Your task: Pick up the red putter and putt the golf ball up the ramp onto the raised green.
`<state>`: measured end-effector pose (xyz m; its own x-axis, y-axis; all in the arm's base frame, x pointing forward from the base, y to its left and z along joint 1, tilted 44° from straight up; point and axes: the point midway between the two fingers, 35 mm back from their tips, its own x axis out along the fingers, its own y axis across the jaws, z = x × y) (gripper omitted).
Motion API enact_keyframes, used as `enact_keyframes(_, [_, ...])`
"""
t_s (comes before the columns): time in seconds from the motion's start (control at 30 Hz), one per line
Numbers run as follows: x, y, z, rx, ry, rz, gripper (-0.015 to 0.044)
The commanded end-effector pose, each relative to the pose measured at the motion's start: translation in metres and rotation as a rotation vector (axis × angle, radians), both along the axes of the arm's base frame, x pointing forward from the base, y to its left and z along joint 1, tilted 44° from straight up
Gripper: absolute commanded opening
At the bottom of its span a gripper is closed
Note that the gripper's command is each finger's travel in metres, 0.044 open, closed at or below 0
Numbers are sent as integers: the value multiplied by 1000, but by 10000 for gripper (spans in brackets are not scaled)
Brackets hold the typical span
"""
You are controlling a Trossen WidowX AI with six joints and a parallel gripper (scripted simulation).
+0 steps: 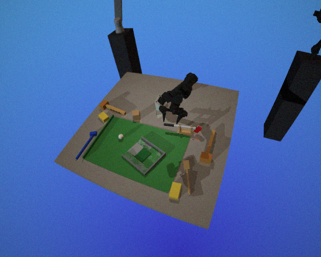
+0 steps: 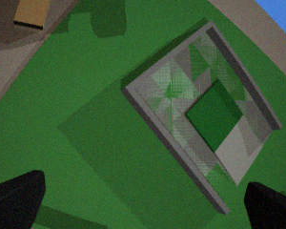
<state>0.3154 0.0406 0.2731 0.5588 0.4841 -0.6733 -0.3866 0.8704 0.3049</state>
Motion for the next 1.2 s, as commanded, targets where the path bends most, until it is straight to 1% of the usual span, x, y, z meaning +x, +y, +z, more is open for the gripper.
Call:
enact_keyframes(0.0, [-25,5,-70,-121,-16,490,440])
enact_keyframes(0.27, [-54,13,-112,-97,-176,907,440])
enact_keyframes(0.43, [-71,19,-126,-23,-284,1058,440])
enact_keyframes(0.6, [-81,24,-132,3,-453,1190,440])
enact_keyframes(0.67, [-82,24,-133,6,-488,1213,440])
enact_keyframes(1.17, [-81,26,-132,6,-488,1212,440])
